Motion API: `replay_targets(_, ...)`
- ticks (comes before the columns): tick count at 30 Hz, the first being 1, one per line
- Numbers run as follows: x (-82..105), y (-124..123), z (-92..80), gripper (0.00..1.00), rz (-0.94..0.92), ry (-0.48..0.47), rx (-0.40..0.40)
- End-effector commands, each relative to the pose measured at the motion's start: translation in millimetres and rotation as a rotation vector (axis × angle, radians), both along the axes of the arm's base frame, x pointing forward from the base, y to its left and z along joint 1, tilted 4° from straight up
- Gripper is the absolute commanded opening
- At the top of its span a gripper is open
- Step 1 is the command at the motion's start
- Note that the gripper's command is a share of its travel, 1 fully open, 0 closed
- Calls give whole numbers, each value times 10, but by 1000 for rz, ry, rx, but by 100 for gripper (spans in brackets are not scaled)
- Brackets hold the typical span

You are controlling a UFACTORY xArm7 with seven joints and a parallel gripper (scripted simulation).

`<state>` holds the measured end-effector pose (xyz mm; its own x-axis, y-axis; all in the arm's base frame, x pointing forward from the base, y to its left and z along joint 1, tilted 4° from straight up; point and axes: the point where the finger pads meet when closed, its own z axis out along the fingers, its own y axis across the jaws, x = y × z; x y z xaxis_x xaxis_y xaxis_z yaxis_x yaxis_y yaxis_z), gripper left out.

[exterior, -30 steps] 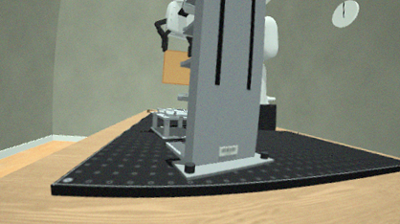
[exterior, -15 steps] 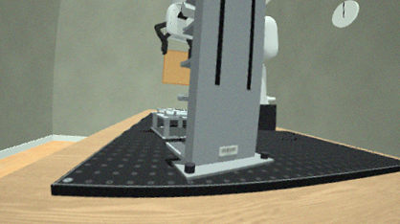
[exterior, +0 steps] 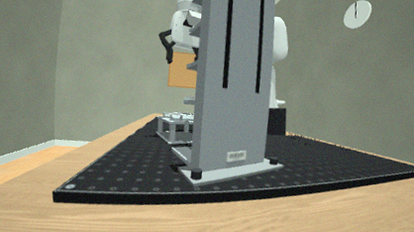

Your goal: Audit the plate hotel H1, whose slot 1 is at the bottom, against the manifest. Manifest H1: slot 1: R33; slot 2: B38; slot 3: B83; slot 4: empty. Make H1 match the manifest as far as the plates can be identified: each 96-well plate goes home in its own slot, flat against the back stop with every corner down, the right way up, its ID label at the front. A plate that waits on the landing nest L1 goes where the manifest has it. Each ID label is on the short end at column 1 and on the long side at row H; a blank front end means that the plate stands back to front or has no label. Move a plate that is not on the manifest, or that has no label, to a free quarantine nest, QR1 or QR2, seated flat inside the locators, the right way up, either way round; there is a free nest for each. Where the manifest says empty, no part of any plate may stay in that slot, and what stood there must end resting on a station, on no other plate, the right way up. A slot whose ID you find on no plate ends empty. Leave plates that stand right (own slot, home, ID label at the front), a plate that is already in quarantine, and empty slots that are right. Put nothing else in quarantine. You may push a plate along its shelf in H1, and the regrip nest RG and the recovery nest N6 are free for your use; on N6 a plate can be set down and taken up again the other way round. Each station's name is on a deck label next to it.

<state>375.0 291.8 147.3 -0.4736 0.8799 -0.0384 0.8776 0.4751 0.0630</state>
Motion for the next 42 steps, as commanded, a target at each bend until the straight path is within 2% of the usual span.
replay_targets(1, 13, 10, -12, 100, 0, -4, 3)
replay_targets(42, 60, 8, -628, 100, 0, -4, 3)
